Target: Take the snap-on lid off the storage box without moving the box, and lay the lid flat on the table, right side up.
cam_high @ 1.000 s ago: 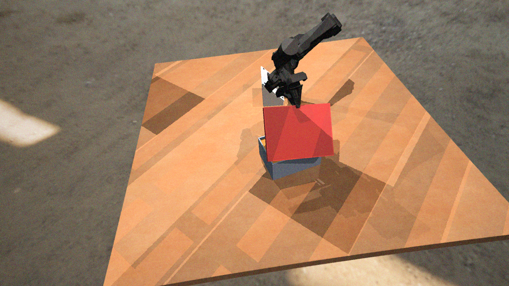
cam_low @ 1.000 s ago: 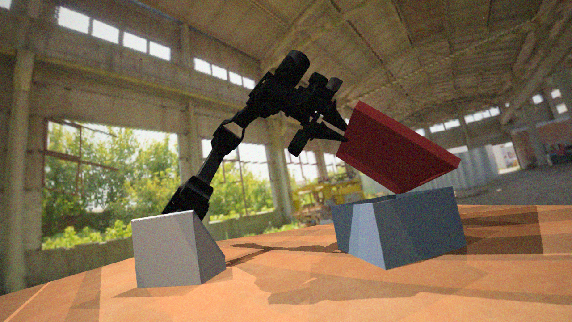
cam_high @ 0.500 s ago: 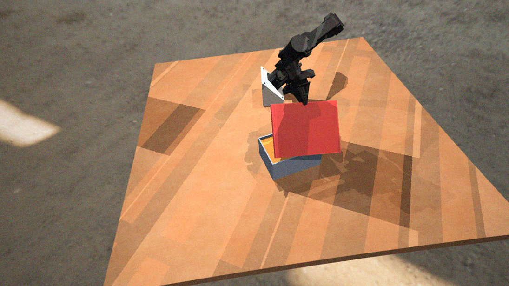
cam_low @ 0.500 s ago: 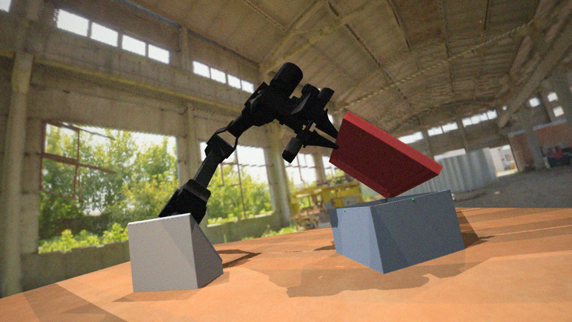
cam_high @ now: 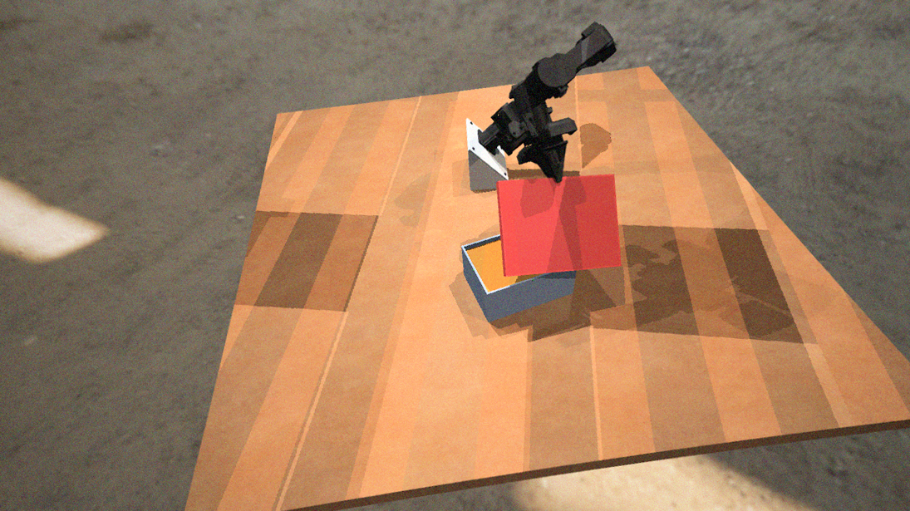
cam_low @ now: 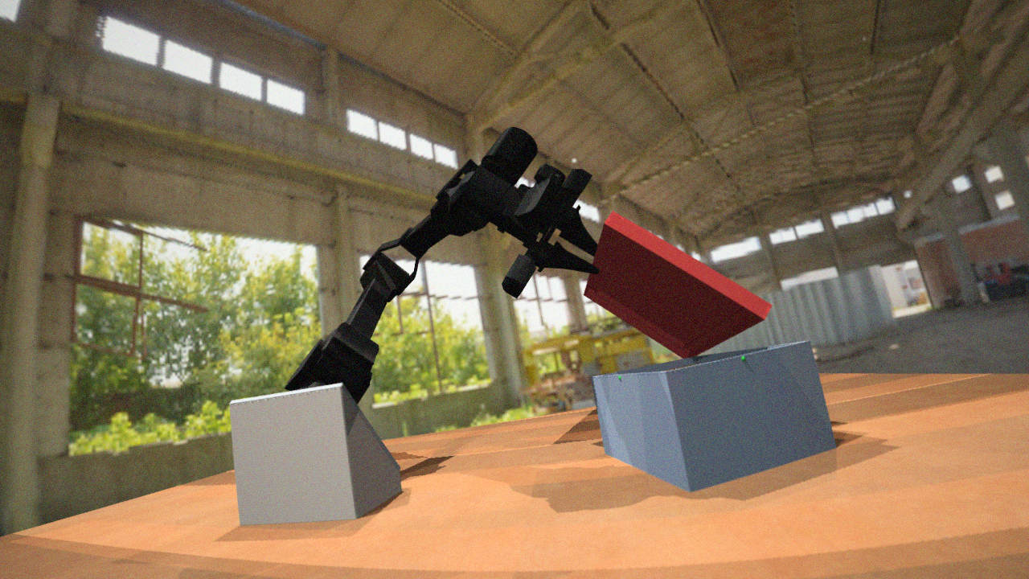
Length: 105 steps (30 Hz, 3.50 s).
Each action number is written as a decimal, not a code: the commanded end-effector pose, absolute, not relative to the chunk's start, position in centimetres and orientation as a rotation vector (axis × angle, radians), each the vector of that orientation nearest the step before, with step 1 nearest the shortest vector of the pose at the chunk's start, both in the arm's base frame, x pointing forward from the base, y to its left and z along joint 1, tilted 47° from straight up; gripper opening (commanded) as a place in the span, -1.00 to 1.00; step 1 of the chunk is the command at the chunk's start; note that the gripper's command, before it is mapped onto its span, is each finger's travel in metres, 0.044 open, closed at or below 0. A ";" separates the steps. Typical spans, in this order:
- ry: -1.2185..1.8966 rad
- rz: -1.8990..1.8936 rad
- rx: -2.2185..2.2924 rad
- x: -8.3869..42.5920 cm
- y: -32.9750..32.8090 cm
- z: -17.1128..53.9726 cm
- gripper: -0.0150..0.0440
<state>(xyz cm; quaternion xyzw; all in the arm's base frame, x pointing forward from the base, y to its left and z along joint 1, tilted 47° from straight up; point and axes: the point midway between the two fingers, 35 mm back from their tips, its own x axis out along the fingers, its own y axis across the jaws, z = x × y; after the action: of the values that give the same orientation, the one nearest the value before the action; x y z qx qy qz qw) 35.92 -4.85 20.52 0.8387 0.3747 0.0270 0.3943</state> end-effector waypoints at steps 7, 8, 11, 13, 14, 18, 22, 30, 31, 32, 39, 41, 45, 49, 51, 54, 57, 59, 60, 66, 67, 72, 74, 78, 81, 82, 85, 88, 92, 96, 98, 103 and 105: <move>0.940 0.061 2.130 35.1 -3.9 21.8 -0.49; 0.940 0.061 2.131 35.0 -3.8 22.0 -0.49; 0.940 0.061 2.131 34.7 -3.4 22.3 -0.49; 0.940 0.061 2.131 34.5 -3.2 22.6 -0.49; 0.940 0.061 2.131 34.5 -3.0 22.7 -0.49; 0.940 0.061 2.131 34.1 -2.6 23.3 -0.49; 0.941 0.061 2.132 33.7 -2.1 23.8 -0.49; 0.941 0.061 2.132 33.0 -1.1 24.8 -0.49; 0.941 0.061 2.132 32.9 -1.0 24.9 -0.49; 0.941 0.061 2.132 32.8 -0.9 25.1 -0.49; 0.941 0.060 2.133 32.2 0.0 26.0 -0.49; 0.941 0.060 2.133 32.0 0.2 26.2 -0.49; 0.942 0.060 2.133 31.7 0.7 26.8 -0.49; 0.942 0.060 2.133 31.3 1.2 27.3 -0.49; 0.942 0.060 2.134 31.1 1.5 27.5 -0.49; 0.942 0.060 2.134 30.9 1.8 27.9 -0.49; 0.942 0.060 2.134 30.6 2.2 28.3 -0.49; 0.942 0.060 2.134 30.4 2.4 28.6 -0.49; 0.942 0.060 2.134 30.3 2.6 28.7 -0.49; 0.942 0.060 2.134 29.8 3.3 29.5 -0.49; 0.942 0.060 2.134 29.7 3.4 29.6 -0.49; 0.942 0.060 2.135 29.3 4.0 30.3 -0.49; 0.942 0.060 2.135 29.1 4.3 30.5 -0.49; 0.942 0.060 2.135 28.7 4.8 31.1 -0.49; 0.942 0.060 2.135 28.4 5.1 31.5 -0.49; 0.942 0.060 2.135 28.4 5.2 31.6 -0.49; 0.942 0.060 2.135 28.1 5.6 32.0 -0.49; 0.942 0.060 2.135 27.8 6.0 32.4 -0.49; 0.942 0.060 2.135 27.4 6.5 32.9 -0.49; 0.942 0.061 2.136 27.1 7.0 33.4 -0.49; 0.942 0.061 2.136 26.9 7.2 33.7 -0.49; 0.942 0.061 2.136 26.4 7.8 34.4 -0.49; 0.942 0.061 2.136 26.3 8.0 34.6 -0.49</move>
<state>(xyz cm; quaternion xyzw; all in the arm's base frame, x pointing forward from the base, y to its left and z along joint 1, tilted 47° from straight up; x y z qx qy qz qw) 26.48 7.92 33.91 0.8393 0.3781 0.0224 0.3900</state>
